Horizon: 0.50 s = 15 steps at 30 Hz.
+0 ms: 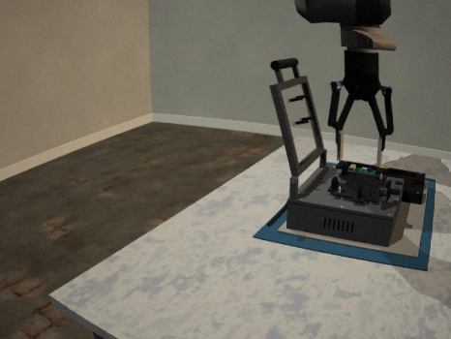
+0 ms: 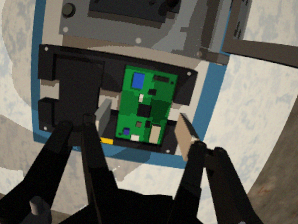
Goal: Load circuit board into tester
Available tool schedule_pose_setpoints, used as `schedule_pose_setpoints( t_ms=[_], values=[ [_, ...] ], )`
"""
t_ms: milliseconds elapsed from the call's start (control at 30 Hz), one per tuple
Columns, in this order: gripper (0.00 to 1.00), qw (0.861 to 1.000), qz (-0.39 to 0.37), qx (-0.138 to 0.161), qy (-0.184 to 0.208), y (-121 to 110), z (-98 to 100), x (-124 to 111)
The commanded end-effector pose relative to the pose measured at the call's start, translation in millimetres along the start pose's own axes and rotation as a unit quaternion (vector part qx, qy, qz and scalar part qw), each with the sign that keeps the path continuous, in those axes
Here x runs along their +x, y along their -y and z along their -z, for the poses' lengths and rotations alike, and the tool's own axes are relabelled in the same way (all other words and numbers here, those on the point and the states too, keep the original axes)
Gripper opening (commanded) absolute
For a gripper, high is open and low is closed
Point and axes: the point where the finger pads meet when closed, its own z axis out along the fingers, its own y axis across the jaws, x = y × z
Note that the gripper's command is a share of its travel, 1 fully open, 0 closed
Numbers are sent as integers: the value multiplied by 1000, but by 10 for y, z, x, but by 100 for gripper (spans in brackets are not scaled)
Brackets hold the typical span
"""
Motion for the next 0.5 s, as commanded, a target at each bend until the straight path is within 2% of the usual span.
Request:
schedule_pose_setpoints(
  t_ms=[0, 467],
  values=[
    [58, 1000, 5, -3, 2, -21, -52, -17],
    [58, 1000, 5, -3, 2, -20, -187, -20]
  ],
)
